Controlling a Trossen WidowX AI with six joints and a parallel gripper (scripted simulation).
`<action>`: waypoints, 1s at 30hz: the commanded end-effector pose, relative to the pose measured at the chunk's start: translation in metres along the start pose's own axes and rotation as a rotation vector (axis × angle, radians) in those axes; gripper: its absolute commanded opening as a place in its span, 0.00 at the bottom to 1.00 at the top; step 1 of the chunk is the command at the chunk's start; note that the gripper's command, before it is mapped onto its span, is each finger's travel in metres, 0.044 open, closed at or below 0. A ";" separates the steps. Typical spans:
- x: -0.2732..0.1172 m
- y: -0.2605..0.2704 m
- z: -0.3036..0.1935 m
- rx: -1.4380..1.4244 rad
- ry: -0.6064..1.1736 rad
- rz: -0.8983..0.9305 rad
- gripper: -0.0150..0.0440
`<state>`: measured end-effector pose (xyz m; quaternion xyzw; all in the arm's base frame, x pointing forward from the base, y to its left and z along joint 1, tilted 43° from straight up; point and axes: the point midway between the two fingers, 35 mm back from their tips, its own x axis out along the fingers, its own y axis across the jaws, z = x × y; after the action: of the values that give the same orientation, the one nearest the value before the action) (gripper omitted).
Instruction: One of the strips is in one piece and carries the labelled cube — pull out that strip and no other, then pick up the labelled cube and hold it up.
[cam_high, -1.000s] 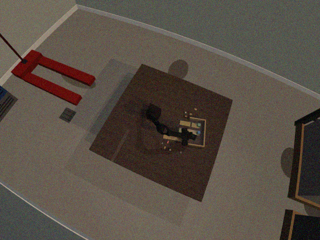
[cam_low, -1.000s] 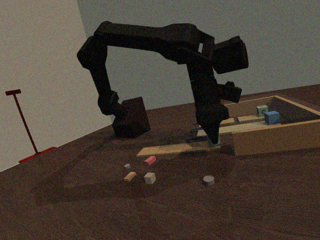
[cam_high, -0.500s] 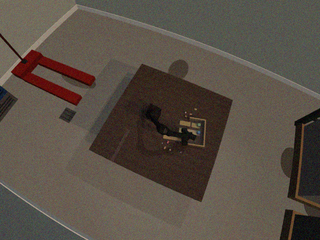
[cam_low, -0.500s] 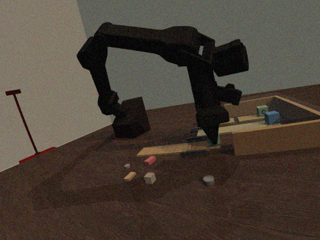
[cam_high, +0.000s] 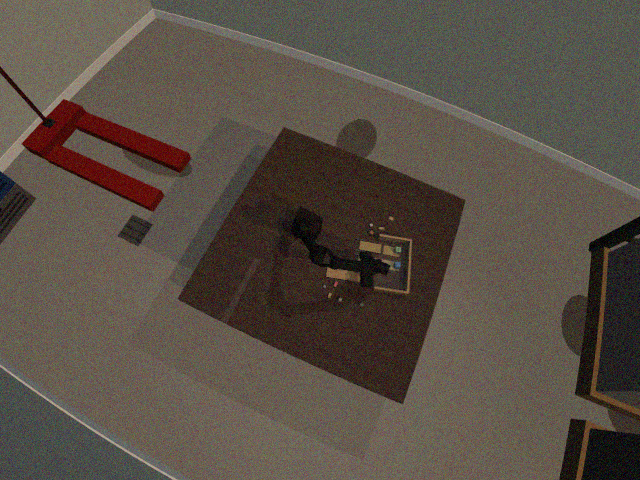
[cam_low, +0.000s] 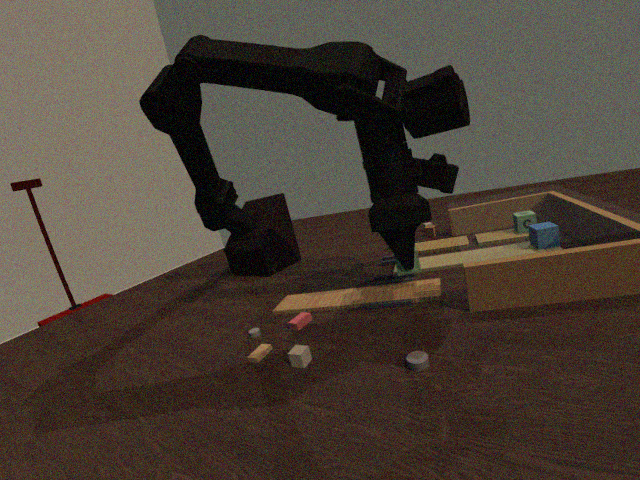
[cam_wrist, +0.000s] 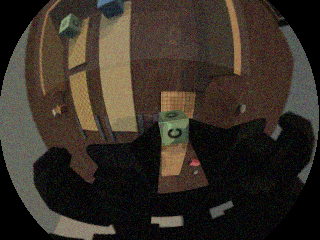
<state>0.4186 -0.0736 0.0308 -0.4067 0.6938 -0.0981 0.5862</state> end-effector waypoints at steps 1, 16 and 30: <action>-0.009 0.008 -0.012 0.004 0.003 0.001 0.25; -0.021 0.033 -0.043 0.000 0.006 0.001 0.25; -0.021 0.063 -0.083 -0.002 0.008 0.003 0.25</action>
<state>0.3260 -0.0479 0.0330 -0.4100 0.6967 -0.0977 0.5804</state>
